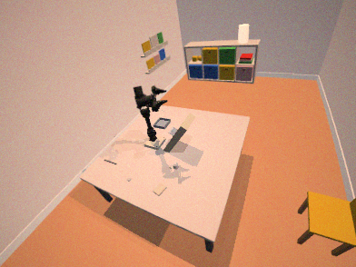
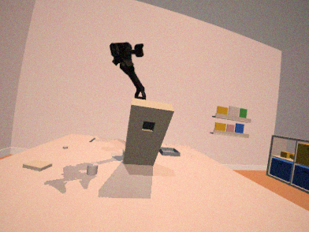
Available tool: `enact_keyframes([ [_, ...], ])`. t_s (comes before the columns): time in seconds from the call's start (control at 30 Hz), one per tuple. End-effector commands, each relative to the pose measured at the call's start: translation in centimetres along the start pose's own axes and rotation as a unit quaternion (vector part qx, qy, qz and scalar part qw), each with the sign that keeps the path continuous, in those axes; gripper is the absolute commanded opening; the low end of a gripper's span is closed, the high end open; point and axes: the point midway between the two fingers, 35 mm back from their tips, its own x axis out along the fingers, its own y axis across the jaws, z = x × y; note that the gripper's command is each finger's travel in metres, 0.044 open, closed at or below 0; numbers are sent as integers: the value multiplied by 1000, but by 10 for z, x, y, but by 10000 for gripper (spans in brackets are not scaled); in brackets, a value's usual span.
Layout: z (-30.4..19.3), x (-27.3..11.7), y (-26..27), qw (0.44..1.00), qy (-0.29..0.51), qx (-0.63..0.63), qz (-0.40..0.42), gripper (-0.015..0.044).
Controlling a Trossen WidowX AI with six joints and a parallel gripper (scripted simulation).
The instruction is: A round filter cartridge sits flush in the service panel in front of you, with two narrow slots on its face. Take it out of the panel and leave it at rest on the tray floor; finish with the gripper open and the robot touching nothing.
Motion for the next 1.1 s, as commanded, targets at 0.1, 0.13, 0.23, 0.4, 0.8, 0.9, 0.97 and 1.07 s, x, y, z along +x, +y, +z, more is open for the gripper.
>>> enact_keyframes([
  [0.1, 11, 15, -3, 994, 19, 104, 16, 295],
  [0.13, 17, 20, -4, 989, 25, 146, 24, 269],
  [0.23, 40, 34, -7, 961, 40, 267, 51, 190],
  [0.4, 95, 46, -10, 886, 54, 446, 113, 97],
  [0.8, 277, 10, -15, 633, 83, 694, 332, 97],
  [0.9, 313, -8, -16, 588, 95, 708, 379, 97],
  [0.97, 316, -9, -16, 585, 96, 709, 383, 97],
  [1.07, 316, -9, -16, 585, 96, 709, 383, 97],
])
